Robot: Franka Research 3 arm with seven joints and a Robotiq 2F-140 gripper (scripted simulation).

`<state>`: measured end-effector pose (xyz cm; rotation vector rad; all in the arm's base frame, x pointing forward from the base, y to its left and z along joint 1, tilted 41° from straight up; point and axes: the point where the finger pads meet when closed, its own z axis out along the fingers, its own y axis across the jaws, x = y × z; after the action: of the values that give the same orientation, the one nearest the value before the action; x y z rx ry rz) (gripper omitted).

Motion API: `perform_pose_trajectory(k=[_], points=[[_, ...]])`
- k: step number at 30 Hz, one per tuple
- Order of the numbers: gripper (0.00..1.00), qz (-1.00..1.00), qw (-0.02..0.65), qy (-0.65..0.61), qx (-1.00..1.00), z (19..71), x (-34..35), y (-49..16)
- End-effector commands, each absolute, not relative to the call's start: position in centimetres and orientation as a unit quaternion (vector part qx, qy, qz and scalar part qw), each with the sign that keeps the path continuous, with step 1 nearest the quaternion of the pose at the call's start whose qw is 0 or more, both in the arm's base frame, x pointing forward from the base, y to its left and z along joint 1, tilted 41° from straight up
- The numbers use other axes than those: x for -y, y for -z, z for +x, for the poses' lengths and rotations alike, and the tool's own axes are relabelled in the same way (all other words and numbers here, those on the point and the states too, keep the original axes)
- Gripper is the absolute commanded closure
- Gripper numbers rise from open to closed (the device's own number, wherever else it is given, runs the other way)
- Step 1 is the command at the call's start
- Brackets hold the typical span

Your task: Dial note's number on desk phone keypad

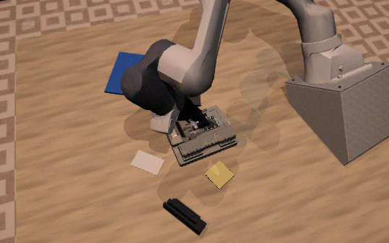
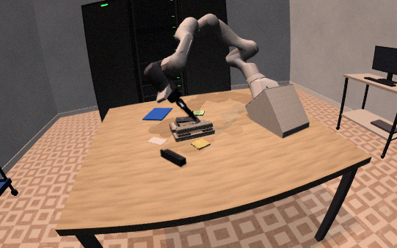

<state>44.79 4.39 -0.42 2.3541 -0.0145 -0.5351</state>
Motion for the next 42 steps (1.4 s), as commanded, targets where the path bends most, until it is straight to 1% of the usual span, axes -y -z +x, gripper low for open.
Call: perform_pose_trajectory(k=[1, 42], points=[[1.00, 0.911, 0.356, 0.209, 0.009, 44.61, -4.44, 0.46], [1.00, 0.911, 0.356, 0.209, 0.009, 44.83, -3.79, 1.25]])
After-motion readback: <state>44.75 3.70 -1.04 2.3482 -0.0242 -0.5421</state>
